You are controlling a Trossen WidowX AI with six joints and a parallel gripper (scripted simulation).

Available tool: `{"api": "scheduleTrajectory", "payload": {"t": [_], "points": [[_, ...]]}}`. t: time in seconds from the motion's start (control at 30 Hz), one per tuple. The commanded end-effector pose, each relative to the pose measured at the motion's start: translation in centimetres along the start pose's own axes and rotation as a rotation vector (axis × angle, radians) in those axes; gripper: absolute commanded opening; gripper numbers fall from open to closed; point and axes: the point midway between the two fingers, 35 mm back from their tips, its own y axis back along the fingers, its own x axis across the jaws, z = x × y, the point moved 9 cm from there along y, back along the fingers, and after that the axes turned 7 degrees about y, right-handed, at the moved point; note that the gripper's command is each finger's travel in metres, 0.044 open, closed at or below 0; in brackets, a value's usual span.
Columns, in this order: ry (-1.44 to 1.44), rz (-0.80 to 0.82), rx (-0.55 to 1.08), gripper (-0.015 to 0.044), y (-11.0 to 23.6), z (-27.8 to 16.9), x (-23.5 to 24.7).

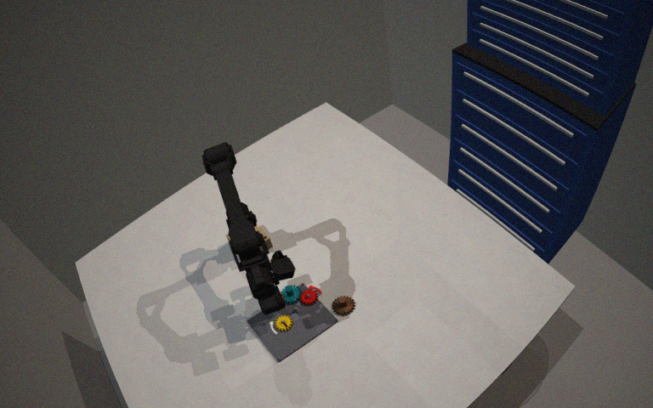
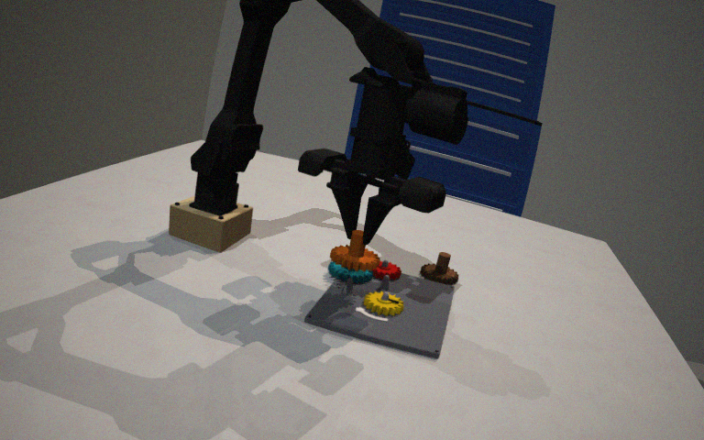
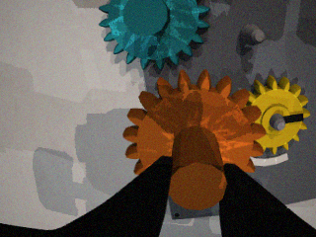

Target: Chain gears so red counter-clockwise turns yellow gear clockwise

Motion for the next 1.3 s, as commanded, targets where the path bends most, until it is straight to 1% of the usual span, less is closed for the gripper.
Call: {"api": "scheduleTrajectory", "payload": {"t": [0.0,0.17,0.37,0.8,0.97,1.27], "points": [[0.075,0.002,-0.001,0.0000,-0.6,0.0,0.1],[0.126,0.002,-0.001,0.0000,-1.3,0.0,0.1],[0.112,0.002,-0.001,0.0000,-2.2,-0.1,0.0],[-0.080,0.002,-0.001,0.0000,-4.2,0.0,0.1],[-0.152,0.003,-0.001,0.0000,-4.0,-0.1,0.1],[-0.058,0.002,-0.001,0.0000,-4.3,0.0,0.0]]}}
